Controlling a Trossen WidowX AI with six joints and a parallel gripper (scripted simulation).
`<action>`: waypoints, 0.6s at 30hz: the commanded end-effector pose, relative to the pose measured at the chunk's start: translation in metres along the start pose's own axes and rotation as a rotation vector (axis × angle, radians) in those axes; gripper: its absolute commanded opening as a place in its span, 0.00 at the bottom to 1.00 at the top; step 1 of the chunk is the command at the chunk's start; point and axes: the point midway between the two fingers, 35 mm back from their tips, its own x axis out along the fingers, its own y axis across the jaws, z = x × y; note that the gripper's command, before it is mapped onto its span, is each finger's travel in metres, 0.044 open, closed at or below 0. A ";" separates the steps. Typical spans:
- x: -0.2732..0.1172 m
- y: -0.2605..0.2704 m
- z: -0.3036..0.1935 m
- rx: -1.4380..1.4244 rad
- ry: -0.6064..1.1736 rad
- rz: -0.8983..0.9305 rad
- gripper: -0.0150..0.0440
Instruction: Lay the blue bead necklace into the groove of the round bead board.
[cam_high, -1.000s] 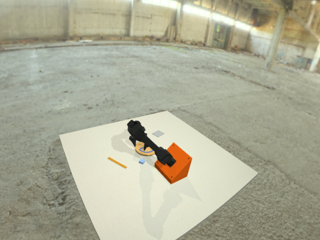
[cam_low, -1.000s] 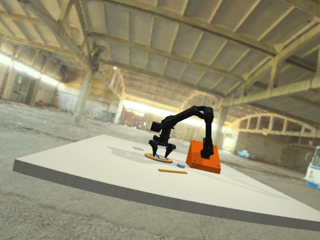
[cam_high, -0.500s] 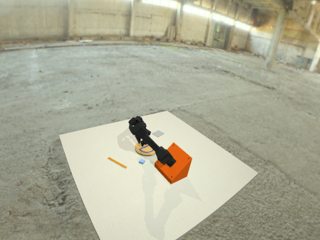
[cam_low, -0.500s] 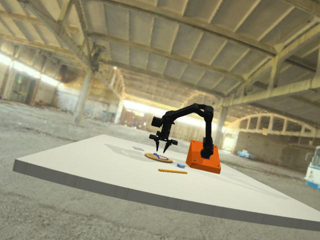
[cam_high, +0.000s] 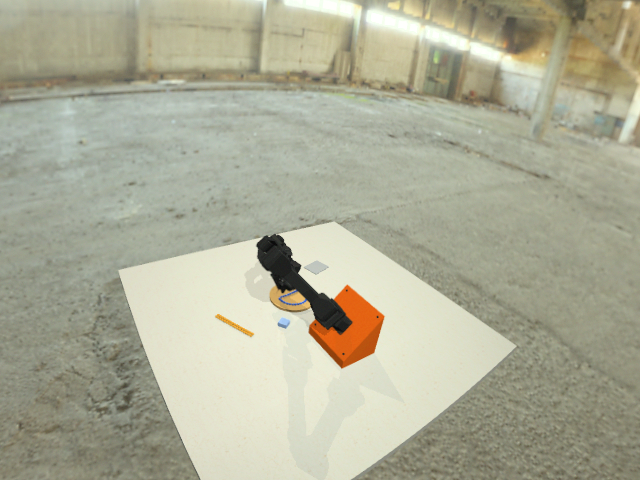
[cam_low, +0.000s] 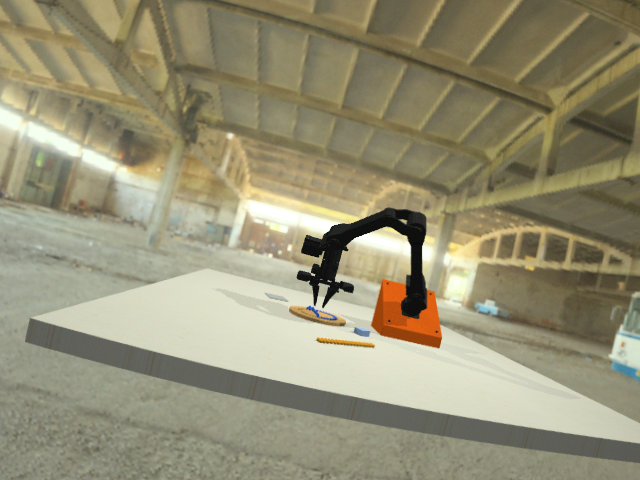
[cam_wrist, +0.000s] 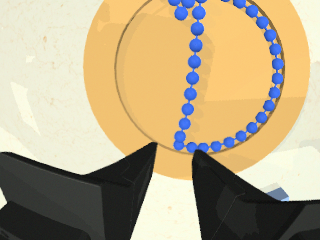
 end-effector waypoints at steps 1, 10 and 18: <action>0.005 -0.001 0.000 0.004 0.001 -0.004 0.46; 0.020 -0.003 0.000 0.009 0.003 -0.011 0.46; 0.031 -0.004 0.000 0.012 0.004 -0.016 0.46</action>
